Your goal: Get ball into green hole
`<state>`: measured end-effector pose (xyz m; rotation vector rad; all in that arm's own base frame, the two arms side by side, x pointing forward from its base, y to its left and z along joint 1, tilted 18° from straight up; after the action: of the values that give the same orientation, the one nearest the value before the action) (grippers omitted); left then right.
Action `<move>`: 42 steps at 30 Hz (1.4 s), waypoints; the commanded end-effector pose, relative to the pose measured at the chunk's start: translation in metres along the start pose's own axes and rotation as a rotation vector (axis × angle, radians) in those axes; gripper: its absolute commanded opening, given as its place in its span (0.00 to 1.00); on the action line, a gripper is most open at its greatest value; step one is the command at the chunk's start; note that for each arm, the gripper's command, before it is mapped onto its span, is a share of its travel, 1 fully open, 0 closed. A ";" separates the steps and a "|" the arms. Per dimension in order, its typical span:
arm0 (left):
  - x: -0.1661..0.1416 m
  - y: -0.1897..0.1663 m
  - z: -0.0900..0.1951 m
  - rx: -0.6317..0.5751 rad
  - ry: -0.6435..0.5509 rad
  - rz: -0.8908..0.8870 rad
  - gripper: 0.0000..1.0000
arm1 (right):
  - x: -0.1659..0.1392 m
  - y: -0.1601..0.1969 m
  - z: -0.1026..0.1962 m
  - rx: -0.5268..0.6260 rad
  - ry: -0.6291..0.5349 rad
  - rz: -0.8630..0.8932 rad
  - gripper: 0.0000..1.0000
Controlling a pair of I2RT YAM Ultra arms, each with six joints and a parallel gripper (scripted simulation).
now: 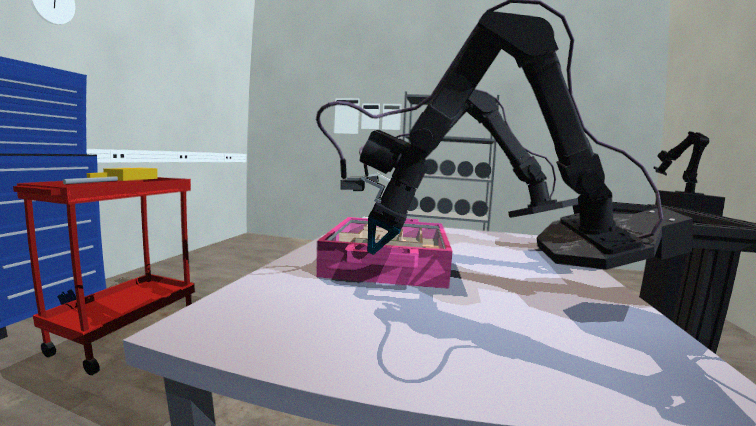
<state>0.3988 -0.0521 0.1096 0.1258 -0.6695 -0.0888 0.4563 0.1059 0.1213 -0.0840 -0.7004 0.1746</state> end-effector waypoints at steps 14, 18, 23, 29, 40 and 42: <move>0.004 -0.002 0.055 0.003 -0.019 -0.001 0.34 | 0.012 0.003 0.006 0.011 -0.027 -0.004 0.34; 0.005 -0.002 0.069 0.002 -0.022 0.000 0.34 | 0.012 0.003 0.006 0.011 -0.027 -0.004 0.34; 0.002 -0.003 0.067 0.002 -0.011 -0.005 0.34 | 0.012 0.003 0.006 0.011 -0.027 -0.004 0.34; -0.001 -0.001 0.066 0.006 -0.003 -0.001 0.34 | 0.012 0.003 0.006 0.011 -0.027 -0.004 0.34; -0.004 0.000 0.062 0.008 0.011 -0.002 0.34 | -0.003 0.002 0.035 -0.001 -0.002 0.003 0.34; -0.004 0.000 0.062 0.008 0.011 -0.002 0.34 | -0.002 0.002 0.042 -0.001 -0.003 0.002 0.34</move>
<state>0.3637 -0.0583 0.1568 0.1234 -0.6755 -0.0900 0.4401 0.1064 0.1424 -0.0811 -0.7092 0.1752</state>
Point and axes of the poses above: on each arm, the point where the finger pads meet when closed, its own z axis back along the fingers, its own y axis across the jaws, x = y × z, the point moved 7 cm from there along z, back along the fingers, and after that the axes turned 1 degree about -z, right-handed, at the moved point
